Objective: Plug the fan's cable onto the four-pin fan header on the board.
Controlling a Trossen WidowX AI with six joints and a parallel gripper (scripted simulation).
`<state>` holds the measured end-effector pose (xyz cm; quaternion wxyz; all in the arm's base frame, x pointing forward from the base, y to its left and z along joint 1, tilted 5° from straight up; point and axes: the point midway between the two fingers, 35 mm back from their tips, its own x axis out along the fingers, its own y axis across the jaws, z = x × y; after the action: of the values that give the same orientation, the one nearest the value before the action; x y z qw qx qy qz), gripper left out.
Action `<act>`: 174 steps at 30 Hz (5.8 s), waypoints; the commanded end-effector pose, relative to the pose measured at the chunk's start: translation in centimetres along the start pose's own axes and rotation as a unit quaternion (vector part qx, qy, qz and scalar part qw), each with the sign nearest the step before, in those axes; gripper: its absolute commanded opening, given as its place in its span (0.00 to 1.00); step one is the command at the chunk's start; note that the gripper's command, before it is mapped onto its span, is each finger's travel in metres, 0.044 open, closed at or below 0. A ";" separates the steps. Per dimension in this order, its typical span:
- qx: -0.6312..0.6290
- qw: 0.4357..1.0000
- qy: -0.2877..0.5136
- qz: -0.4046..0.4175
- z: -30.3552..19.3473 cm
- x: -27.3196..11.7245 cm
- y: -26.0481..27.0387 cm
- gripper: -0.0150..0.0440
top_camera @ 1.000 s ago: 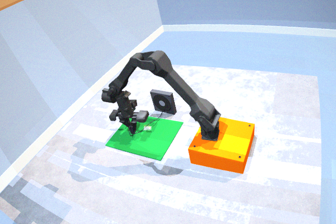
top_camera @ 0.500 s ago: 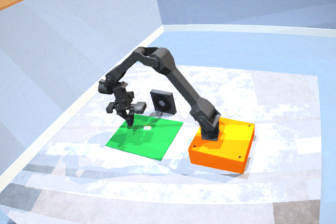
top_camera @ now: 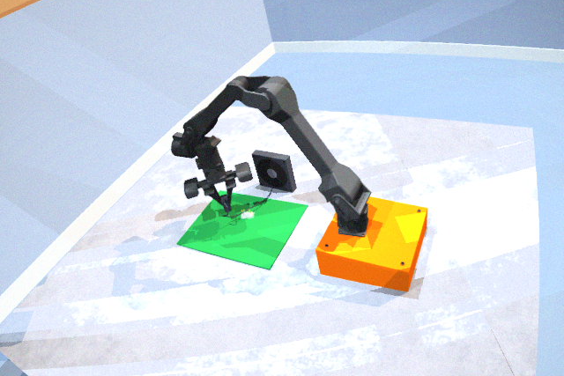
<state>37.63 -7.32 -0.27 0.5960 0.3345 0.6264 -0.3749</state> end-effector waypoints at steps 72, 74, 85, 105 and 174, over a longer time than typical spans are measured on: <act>-0.587 0.809 -0.006 0.001 -0.6 1.9 -3.9 0.25; -0.587 0.809 -0.006 0.001 -0.6 1.9 -3.9 0.25; -0.585 0.811 -0.006 0.001 -0.6 1.9 -4.0 0.25; -0.585 0.811 -0.006 0.001 -0.6 2.2 -4.0 0.25; -0.587 0.810 -0.007 0.003 -0.6 4.0 -4.0 0.57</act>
<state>33.63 -8.85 -4.05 0.6840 -0.0794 0.7224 0.0631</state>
